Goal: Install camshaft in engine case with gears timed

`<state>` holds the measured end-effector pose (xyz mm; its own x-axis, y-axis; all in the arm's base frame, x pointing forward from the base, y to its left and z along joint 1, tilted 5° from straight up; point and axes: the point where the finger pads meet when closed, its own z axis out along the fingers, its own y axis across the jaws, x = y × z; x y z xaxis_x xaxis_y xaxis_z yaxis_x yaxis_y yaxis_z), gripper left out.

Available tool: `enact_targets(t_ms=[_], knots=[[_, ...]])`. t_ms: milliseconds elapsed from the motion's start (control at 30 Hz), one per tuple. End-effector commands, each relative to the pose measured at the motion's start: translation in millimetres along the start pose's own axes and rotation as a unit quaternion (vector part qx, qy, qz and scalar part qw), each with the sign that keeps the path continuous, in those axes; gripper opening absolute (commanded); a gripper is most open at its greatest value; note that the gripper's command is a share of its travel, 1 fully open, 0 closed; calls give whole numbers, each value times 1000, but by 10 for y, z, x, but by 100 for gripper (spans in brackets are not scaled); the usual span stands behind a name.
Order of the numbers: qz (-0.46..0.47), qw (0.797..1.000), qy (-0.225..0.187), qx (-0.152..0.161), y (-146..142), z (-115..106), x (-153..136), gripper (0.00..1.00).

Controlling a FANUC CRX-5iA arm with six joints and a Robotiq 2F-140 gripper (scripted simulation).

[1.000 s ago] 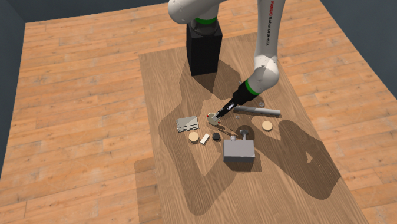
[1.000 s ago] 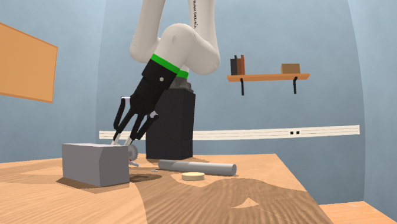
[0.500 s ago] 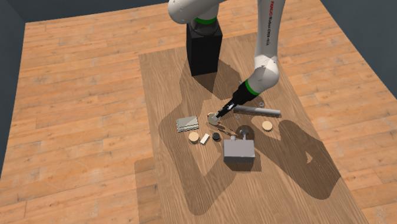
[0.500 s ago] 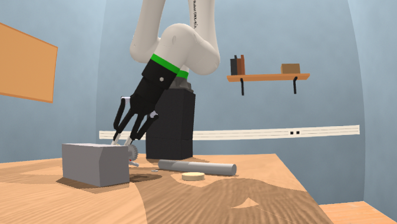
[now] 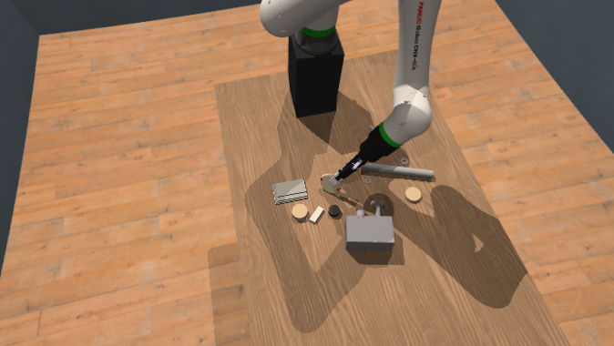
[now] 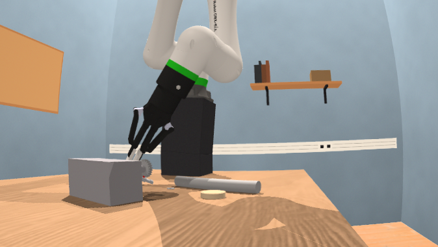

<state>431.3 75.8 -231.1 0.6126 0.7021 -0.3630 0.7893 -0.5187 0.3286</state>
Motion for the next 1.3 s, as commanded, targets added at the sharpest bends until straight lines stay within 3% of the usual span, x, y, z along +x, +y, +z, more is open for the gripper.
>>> enact_targets(t_ms=[0,967,1267], knots=[[0,1000,1,0,4,-5,3,14],[0,1000,1,0,12,-22,-5,14],[0,1000,1,0,68,-144,-66,14]])
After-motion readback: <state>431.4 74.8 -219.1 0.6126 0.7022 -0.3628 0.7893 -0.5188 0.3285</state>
